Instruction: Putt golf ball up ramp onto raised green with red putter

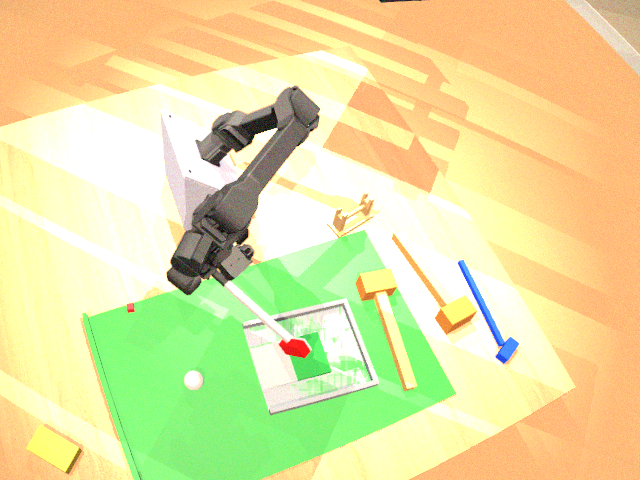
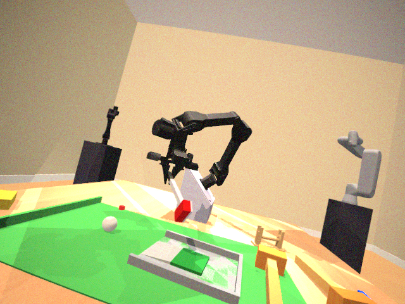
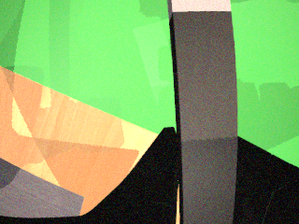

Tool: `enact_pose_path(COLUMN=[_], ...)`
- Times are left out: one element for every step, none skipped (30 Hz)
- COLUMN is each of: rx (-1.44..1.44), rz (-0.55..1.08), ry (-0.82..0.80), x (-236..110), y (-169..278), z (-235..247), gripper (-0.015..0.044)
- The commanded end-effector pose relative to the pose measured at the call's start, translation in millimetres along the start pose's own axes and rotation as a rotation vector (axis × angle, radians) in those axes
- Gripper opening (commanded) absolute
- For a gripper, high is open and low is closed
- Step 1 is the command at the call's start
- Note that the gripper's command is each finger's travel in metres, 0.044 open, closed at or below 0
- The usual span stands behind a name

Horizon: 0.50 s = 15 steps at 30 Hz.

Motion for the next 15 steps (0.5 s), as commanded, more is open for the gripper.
enact_pose_path(rx=[0.103, 0.13, 0.157, 0.184, 0.211, 0.238, 0.265, 0.292, 0.319, 0.346, 0.374, 0.401, 0.428, 0.455, 0.482], rz=[0.004, 0.006, 0.007, 0.009, 0.011, 0.012, 0.014, 0.016, 0.017, 0.019, 0.02, 0.022, 0.023, 0.024, 0.026], ry=[0.005, 0.007, 0.008, 0.009, 0.01, 0.01, 0.011, 0.012, 0.012, 0.012, 0.013, 0.013, 0.013, 0.013, 0.012], x=[-0.5, -0.5, -0.4, -0.2, -0.1, 0.2, 0.4, 0.7, 1.0, 1.3, 1.7, 2.1, 2.6, 3.1, 3.8], y=[11.7, 15.3, 18.9, 22.7, 26.6, 30.5, 34.6, 38.8, 43.0, 47.3, 51.8, 56.3, 60.9, 65.6, 70.3], z=[-21.4, -26.7, -32.0, -37.2, -42.3, -47.4, -52.4, -57.4, -62.3, -67.1, -71.8, -76.4, -81.0, -85.5, -90.0], gripper=[0.0, 0.0, 0.0, 0.0, 0.0, 0.0, 0.0, 0.0, 0.0, 0.0, 0.0, 0.0, 0.0, 0.0, 0.0])
Point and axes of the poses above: the point midway between the two fingers, 35 mm back from their tips, its own x axis out along the fingers, its own z axis across the jaws, y = z × x, the point moved 10 cm from there along -x, back along the fingers, and after that the axes turned 11 degrees about x, right-handed, at the moved point
